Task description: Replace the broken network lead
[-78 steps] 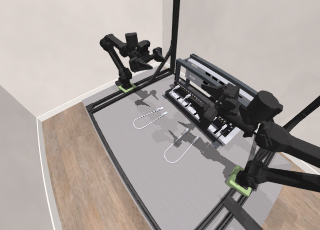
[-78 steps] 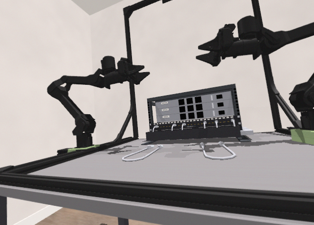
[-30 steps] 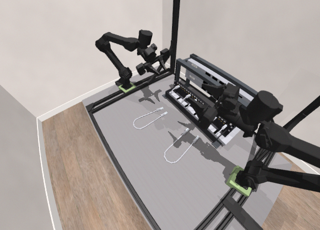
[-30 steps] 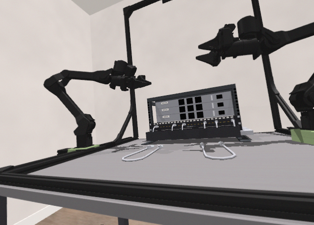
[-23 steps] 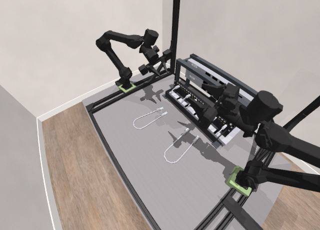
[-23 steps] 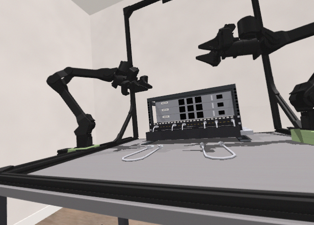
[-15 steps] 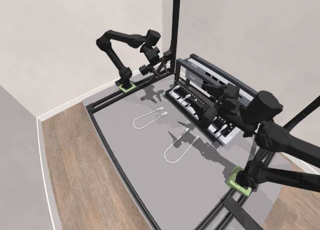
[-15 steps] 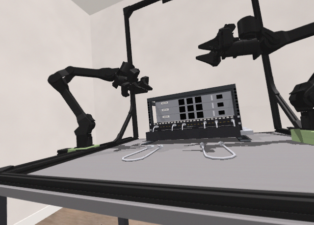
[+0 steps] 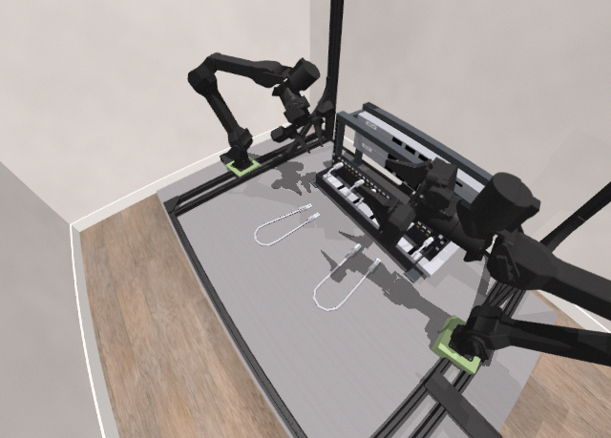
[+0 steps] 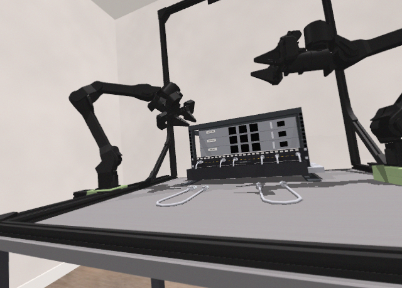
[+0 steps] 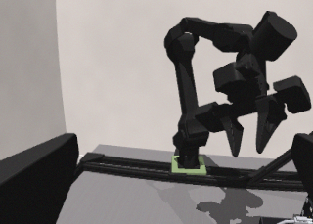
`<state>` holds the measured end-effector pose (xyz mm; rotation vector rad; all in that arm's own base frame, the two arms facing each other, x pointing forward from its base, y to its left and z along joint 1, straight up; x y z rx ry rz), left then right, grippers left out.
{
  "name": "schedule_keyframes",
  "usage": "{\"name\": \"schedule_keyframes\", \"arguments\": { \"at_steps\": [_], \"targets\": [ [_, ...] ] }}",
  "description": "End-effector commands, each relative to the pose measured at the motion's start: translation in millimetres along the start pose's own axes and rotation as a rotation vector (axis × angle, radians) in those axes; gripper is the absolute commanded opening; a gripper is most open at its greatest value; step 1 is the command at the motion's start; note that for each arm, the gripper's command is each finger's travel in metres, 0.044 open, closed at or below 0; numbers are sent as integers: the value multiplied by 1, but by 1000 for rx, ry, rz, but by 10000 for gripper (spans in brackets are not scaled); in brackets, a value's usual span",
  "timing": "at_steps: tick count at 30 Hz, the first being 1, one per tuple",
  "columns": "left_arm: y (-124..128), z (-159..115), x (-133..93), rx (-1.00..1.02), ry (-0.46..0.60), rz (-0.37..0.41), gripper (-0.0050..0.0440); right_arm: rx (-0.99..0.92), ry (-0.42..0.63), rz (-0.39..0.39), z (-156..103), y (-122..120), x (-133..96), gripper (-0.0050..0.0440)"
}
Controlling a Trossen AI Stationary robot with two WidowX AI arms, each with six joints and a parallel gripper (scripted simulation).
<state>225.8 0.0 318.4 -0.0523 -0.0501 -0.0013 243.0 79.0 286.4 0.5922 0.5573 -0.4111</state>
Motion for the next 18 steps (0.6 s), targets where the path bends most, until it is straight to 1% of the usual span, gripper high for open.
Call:
{"name": "schedule_keyframes", "arguments": {
  "at_steps": [1,7,8,18],
  "targets": [
    [0,0,0,0,0,0,440,12,-1,9,3,3,-2,176],
    [0,0,0,0,0,0,440,12,-1,9,3,3,-2,176],
    [0,0,0,0,0,0,440,174,148,-97,-6,14,8,176],
    [0,0,0,0,0,0,440,174,148,-97,-6,14,8,176]
  ]
}}
Point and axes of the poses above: on each arm, the point midway between the two fingers, 35 mm back from their tips, its own x axis out along the fingers, its own y axis across the jaws, z = x × y, the point moved 9 cm from there along -x, back along the fingers, and after that the axes turned 3 degrees about -x, right-handed, at the moved point
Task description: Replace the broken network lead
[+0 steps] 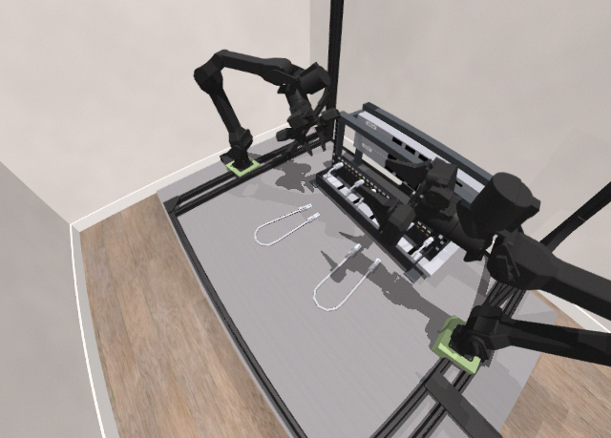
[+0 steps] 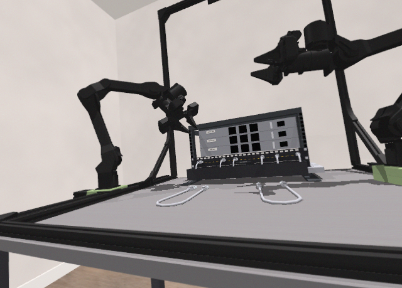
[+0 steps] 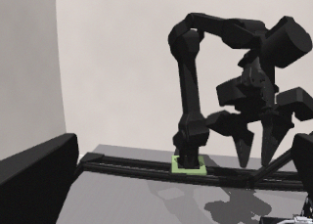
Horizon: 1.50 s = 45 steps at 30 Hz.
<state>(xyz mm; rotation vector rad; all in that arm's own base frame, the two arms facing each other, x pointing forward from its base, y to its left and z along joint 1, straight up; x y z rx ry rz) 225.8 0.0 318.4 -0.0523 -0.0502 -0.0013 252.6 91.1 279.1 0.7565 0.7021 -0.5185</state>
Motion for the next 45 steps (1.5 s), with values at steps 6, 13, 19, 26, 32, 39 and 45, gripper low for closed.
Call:
{"name": "schedule_keyframes", "arguments": {
  "at_steps": [6,13,19,26,32,39,45],
  "targets": [
    [0,0,0,0,0,0,440,9,2,9,2,3,-2,176],
    [0,0,0,0,0,0,440,172,150,-95,-6,12,10,176],
    [0,0,0,0,0,0,440,172,150,-95,-6,12,10,176],
    [0,0,0,0,0,0,440,334,297,-196,-13,18,25,176],
    [0,0,0,0,0,0,440,334,297,-196,-13,18,25,176],
    [0,0,0,0,0,0,440,334,297,-196,-13,18,25,176],
    [0,0,0,0,0,0,440,499,444,-295,-19,22,41,176]
  ]
}}
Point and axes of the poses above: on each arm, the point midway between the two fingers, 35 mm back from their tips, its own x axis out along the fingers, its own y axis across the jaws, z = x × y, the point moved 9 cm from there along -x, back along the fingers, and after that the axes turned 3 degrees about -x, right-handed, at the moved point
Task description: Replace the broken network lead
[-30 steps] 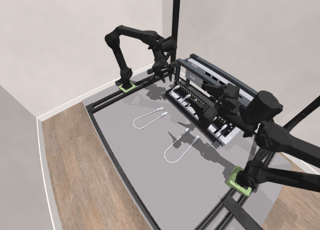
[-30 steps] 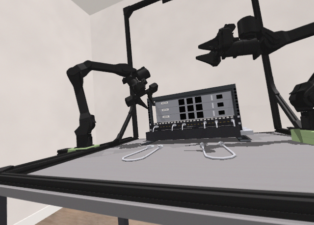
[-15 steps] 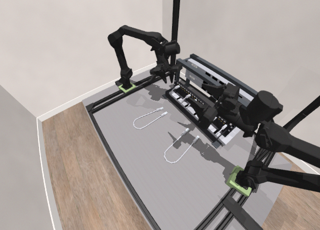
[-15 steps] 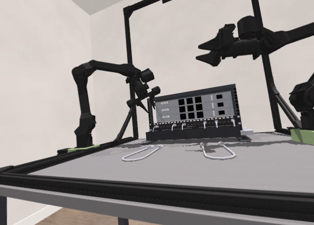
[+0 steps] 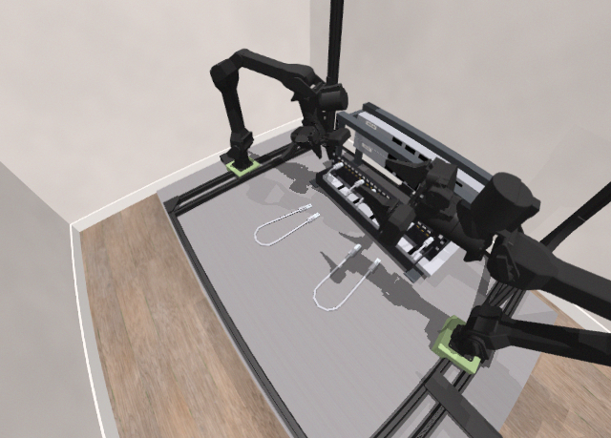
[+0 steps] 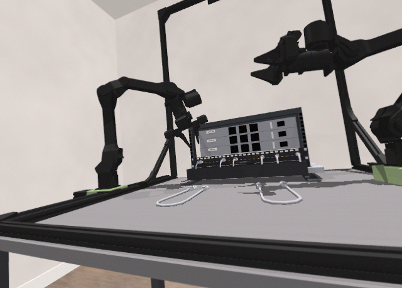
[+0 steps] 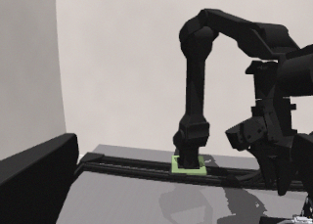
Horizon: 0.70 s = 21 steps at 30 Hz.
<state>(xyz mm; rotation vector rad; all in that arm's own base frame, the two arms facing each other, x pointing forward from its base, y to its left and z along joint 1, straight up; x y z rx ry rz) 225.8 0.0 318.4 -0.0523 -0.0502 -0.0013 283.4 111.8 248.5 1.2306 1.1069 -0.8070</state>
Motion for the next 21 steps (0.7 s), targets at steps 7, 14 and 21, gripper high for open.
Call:
{"name": "schedule_keyframes", "arguments": {
  "at_steps": [7,14,21],
  "targets": [
    [0,0,0,0,0,0,440,33,27,-11,0,3,1,176],
    [0,0,0,0,0,0,440,197,175,-105,-1,9,20,176],
    [0,0,0,0,0,0,440,197,175,-105,-1,9,20,176]
  ]
}}
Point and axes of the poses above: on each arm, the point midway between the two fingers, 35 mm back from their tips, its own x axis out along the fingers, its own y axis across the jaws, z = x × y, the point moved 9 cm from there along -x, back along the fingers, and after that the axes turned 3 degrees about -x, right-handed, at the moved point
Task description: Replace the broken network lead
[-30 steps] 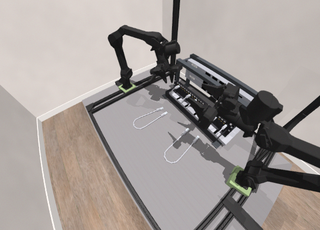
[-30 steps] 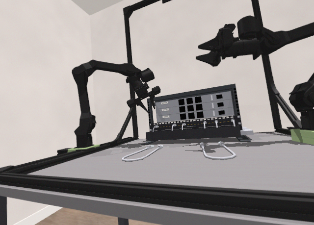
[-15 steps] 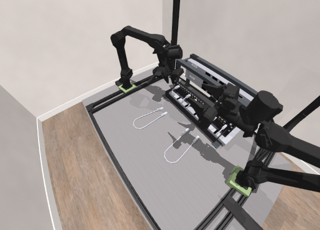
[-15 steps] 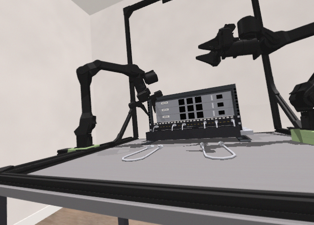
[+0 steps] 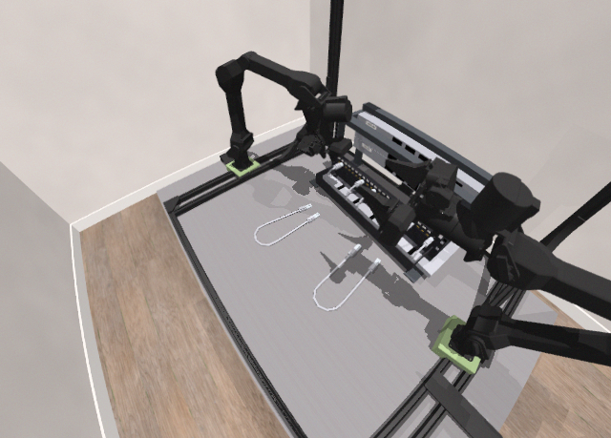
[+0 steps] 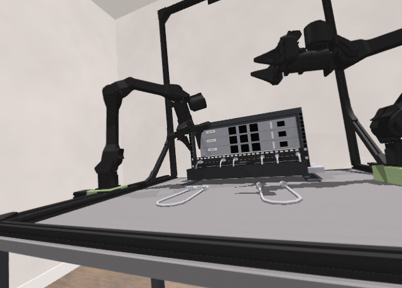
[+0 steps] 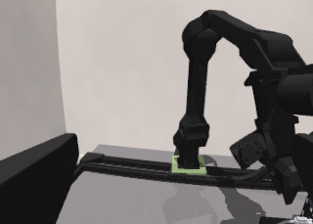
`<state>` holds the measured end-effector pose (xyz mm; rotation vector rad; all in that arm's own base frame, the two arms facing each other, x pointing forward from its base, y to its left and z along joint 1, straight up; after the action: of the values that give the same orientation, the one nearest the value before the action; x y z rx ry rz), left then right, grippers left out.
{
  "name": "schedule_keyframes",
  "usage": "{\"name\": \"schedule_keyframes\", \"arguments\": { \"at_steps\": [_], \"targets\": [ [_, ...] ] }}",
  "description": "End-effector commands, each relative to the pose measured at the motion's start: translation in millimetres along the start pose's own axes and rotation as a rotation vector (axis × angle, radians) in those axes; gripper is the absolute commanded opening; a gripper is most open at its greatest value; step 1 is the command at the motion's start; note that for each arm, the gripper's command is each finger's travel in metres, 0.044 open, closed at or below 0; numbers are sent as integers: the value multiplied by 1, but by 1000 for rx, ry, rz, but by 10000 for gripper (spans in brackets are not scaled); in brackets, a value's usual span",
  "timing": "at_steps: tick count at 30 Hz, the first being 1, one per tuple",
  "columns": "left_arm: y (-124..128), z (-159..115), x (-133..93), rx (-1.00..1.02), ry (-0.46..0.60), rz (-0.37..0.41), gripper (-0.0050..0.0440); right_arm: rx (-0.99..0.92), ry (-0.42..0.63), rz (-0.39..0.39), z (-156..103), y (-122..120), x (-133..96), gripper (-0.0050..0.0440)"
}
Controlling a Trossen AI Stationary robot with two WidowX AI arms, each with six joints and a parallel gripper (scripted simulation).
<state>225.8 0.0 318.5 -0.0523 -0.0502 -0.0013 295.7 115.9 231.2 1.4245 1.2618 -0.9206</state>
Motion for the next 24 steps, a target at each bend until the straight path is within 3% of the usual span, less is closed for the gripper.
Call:
{"name": "schedule_keyframes", "arguments": {
  "at_steps": [1,8,9,24],
  "targets": [
    [0,0,0,0,0,0,440,8,10,2,0,2,-1,176],
    [0,0,0,0,0,0,440,8,10,2,0,2,-1,176],
    [0,0,0,0,0,0,440,173,160,-88,1,8,18,176],
    [0,0,0,0,0,0,440,173,160,-88,1,8,18,176]
  ]
}}
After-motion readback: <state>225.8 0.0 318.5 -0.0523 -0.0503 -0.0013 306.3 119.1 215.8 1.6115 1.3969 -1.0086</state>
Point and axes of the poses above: on each arm, the point midway between the two fingers, 35 mm back from their tips, its own x axis out along the fingers, its own y axis across the jaws, z = x × y, the point moved 9 cm from there along -x, back along the fingers, and after that the axes turned 3 degrees about -x, right-handed, at the moved point
